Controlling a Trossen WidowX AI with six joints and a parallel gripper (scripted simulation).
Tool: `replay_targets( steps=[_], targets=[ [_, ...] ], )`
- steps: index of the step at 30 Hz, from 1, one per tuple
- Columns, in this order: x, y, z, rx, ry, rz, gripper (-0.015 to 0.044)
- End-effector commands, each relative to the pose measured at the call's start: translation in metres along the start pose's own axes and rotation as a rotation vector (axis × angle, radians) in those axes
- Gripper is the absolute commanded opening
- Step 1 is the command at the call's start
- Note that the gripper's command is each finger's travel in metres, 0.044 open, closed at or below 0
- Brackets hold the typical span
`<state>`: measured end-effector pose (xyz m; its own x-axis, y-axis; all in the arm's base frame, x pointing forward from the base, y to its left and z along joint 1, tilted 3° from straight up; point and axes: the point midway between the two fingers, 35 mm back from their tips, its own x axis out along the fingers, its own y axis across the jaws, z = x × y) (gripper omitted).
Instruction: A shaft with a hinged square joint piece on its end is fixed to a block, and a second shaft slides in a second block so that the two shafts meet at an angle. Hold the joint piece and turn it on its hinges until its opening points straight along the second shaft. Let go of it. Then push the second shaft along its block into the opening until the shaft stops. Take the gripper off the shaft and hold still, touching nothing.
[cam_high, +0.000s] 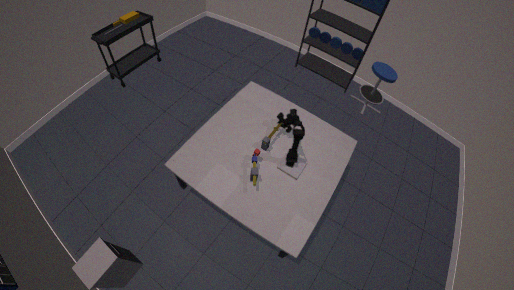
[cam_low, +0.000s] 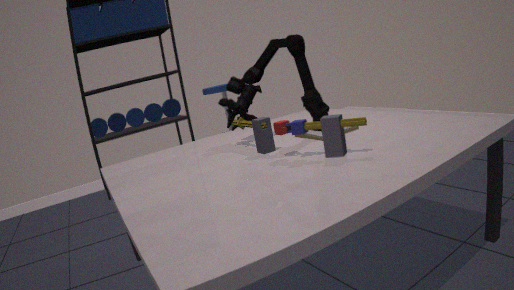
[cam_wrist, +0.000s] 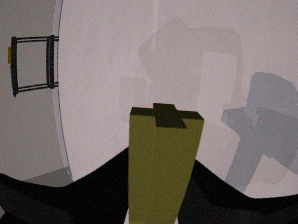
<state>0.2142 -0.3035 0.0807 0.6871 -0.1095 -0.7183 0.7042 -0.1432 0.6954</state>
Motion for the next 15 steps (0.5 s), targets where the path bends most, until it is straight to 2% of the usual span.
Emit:
replay_targets(
  steps=[1,4,9,15],
  targets=[
    [0.0,0.0,0.0,0.0,0.0,0.0,0.0034],
    [0.0,0.0,0.0,0.0,0.0,0.0,0.0],
    [0.0012,-0.0001,0.0001,0.005,0.002,-0.02,0.0],
    [0.0066,-0.0006,-0.0006,0.026,0.009,-0.131,0.0]
  ],
)
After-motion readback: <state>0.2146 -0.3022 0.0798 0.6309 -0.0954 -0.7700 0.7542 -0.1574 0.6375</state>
